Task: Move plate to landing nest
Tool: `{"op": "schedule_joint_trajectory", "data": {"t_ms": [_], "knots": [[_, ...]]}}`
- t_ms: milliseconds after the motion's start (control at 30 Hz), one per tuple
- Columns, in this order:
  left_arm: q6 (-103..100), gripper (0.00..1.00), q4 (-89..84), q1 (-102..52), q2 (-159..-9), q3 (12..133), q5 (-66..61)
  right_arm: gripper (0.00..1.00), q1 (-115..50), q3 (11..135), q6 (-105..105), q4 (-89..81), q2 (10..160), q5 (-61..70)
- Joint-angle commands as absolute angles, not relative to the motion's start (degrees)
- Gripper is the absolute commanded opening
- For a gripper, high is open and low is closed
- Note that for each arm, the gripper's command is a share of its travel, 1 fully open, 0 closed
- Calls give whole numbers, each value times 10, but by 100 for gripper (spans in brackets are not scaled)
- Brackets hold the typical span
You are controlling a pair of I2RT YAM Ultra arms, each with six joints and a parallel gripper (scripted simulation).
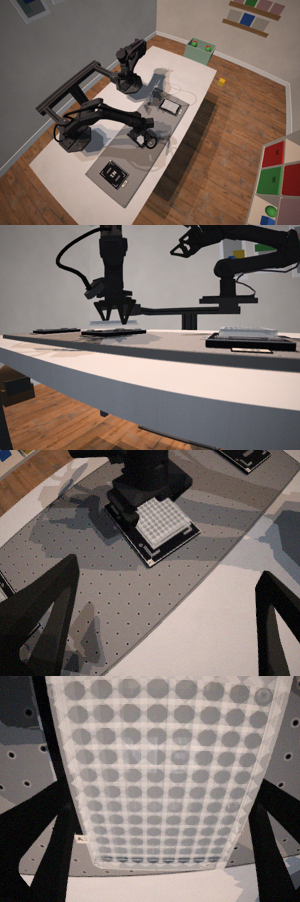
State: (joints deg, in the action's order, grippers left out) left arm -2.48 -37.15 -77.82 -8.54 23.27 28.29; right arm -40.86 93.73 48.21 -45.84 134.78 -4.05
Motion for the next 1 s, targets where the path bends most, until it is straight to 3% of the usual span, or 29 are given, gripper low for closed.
{"op": "schedule_joint_trajectory", "data": {"t_ms": [0, 967], "knots": [[-29, 100, -378, -784, -76, 250, 290, 82, -415, 929, 487, -456, 1314, -46], [-29, 100, -378, -784, -76, 250, 290, 82, -404, 917, 474, -408, 1364, -44]]}}
